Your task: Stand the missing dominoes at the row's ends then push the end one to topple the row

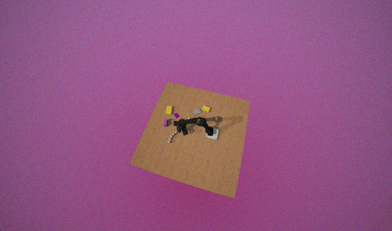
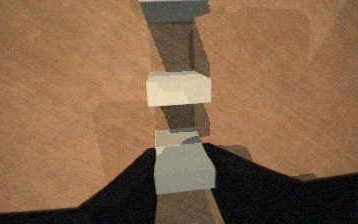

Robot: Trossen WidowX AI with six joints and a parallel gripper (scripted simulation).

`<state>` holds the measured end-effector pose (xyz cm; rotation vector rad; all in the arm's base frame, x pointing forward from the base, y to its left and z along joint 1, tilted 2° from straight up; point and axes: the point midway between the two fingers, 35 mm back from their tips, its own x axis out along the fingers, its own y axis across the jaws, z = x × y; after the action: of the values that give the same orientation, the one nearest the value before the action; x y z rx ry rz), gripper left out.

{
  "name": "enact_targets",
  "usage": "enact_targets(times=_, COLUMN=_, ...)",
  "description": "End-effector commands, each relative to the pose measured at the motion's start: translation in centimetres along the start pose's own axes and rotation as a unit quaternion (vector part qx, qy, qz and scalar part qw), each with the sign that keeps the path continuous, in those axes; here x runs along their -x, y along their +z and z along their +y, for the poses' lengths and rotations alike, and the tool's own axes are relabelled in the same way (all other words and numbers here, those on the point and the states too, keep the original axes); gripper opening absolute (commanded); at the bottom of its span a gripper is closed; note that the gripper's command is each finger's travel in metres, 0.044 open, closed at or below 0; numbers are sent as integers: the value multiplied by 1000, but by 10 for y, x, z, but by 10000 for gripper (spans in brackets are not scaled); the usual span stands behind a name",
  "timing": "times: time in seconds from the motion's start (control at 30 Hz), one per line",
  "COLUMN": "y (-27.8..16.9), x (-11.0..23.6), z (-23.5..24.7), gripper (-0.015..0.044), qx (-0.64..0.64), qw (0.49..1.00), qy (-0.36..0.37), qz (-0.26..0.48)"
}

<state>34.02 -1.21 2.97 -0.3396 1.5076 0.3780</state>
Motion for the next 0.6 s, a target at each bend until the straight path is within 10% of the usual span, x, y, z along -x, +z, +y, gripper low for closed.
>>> enact_targets(times=0.0, y=-1, x=-2, z=0, gripper=107, qx=-2, qw=1000, qy=-1, qz=2)
enact_targets(times=0.57, y=-1, x=-2, z=0, gripper=440, qx=-2, qw=1000, qy=-1, qz=2)
